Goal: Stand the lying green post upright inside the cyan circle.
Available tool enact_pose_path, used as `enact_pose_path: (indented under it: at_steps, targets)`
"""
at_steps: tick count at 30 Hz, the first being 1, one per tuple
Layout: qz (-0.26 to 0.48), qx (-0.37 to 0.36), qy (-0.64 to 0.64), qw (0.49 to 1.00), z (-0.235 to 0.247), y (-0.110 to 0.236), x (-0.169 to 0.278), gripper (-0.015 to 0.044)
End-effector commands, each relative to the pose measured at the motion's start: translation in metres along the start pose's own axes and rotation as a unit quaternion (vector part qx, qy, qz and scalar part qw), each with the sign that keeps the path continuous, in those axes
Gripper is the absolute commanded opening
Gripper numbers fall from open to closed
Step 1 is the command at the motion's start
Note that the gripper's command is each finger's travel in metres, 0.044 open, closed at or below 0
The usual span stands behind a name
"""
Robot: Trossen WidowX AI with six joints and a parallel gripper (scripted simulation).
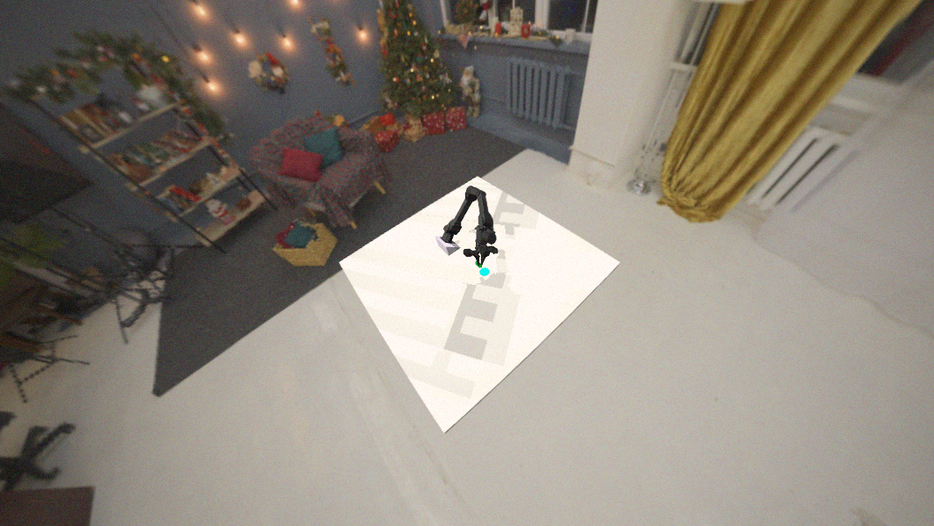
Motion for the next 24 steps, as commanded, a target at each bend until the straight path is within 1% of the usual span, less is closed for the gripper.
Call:
enact_pose_path:
  at_steps: [1, 24]
  targets:
    - [-0.012, 0.006, -0.004, 1.000, 0.000, -0.001, 0.004, 0.0023]
    - [-0.087, 0.016, -0.010, 0.996, 0.003, -0.004, 0.018, 0.0023]
Point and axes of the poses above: the point midway between the two fingers, 35 mm back from their tips, its own y axis back along the fingers, its own z axis across the jaws, x = y × z, the point moved 10 cm from there along y, back along the fingers, and after that the axes turned 5 degrees about -y, right-handed, at the moved point
